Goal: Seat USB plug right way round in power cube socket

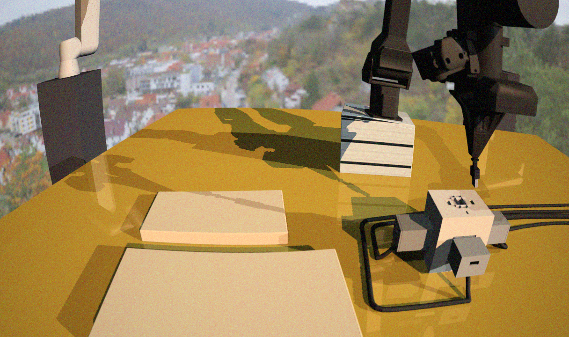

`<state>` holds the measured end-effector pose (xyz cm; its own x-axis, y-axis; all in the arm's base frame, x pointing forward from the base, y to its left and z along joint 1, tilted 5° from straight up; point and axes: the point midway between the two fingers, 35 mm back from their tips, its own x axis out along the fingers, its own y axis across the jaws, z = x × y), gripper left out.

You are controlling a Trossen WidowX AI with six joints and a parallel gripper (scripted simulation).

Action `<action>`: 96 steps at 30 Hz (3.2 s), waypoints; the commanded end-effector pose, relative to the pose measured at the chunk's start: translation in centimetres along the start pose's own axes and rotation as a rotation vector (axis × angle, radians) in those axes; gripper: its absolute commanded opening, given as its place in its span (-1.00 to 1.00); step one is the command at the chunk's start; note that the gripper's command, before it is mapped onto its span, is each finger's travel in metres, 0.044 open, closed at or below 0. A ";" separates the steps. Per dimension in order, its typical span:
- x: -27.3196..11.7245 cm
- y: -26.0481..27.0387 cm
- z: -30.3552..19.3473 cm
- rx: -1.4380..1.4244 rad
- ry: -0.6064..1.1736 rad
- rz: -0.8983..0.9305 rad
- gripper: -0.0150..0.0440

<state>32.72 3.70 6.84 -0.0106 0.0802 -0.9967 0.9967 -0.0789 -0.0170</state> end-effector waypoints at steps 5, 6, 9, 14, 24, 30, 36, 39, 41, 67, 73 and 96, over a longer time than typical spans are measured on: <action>0.1 0.0 0.0 -0.001 -0.006 0.000 -0.49; 0.1 0.0 0.1 -0.001 -0.007 0.000 -0.49; 0.1 0.0 0.1 -0.001 -0.011 0.000 -0.49; 0.2 0.0 0.1 -0.002 -0.016 0.000 -0.49; 0.3 0.0 0.2 -0.002 -0.027 0.001 -0.49; 0.3 0.0 0.2 -0.003 -0.033 0.001 -0.49; 0.4 0.0 0.3 -0.003 -0.040 0.001 -0.49; 0.4 0.0 0.3 -0.004 -0.043 0.001 -0.49; 0.5 0.0 0.3 -0.004 -0.045 0.001 -0.49; 0.8 0.1 0.5 -0.006 -0.073 0.002 -0.49; 0.8 0.1 0.6 -0.006 -0.079 0.002 -0.49; 1.1 0.1 0.7 -0.008 -0.104 0.003 -0.49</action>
<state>32.70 3.13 5.78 -0.0170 -0.0146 -0.9997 0.9978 -0.0645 -0.0161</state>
